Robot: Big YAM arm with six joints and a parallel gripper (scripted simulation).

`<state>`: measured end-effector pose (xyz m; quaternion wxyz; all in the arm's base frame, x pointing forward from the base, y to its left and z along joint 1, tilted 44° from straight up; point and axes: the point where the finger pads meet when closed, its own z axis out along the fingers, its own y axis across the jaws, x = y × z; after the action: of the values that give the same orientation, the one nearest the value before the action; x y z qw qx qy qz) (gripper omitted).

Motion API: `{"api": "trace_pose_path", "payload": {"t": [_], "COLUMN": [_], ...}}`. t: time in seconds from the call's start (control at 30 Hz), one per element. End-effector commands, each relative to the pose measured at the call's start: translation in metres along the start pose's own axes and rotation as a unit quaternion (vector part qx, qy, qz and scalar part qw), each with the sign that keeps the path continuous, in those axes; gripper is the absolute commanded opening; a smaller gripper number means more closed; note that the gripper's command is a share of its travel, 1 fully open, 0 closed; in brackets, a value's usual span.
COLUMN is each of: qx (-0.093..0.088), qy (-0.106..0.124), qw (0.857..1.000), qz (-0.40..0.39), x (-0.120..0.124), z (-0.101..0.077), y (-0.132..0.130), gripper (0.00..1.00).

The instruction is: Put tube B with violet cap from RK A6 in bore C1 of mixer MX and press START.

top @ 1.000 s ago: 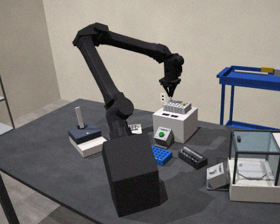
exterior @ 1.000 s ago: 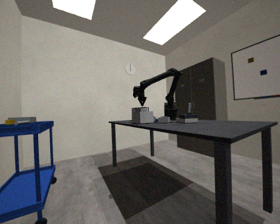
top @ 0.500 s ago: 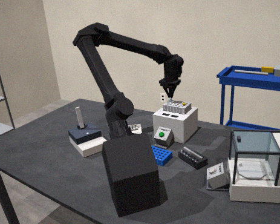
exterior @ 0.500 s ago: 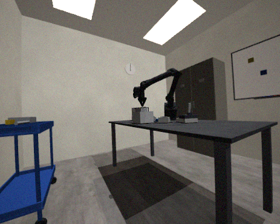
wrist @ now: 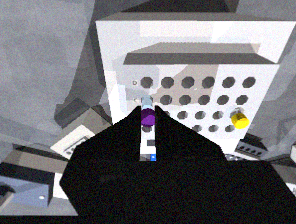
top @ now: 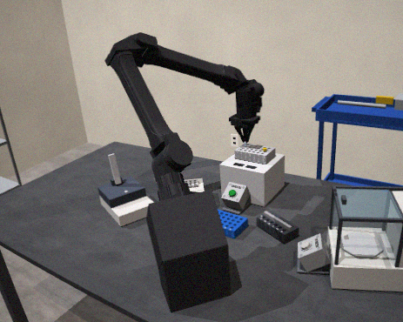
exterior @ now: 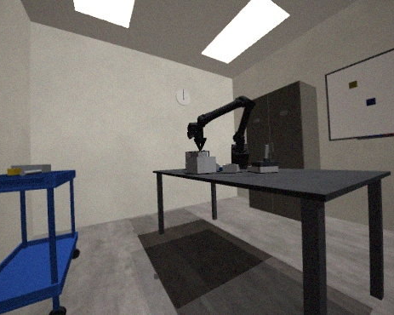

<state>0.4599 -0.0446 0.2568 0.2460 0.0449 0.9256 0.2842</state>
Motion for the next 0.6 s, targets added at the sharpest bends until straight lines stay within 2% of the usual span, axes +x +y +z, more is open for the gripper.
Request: {"api": "trace_pose_path", "payload": {"t": [0.0, 0.57], "qx": [-0.004, -0.004], "qy": [0.006, 0.005], "qw": [1.000, 1.000], "qz": [0.002, 0.001], "x": [-0.0010, -0.0027], "z": [0.0129, 0.0193], "y": [0.0013, 0.0029], "gripper": [0.09, 0.09]}}
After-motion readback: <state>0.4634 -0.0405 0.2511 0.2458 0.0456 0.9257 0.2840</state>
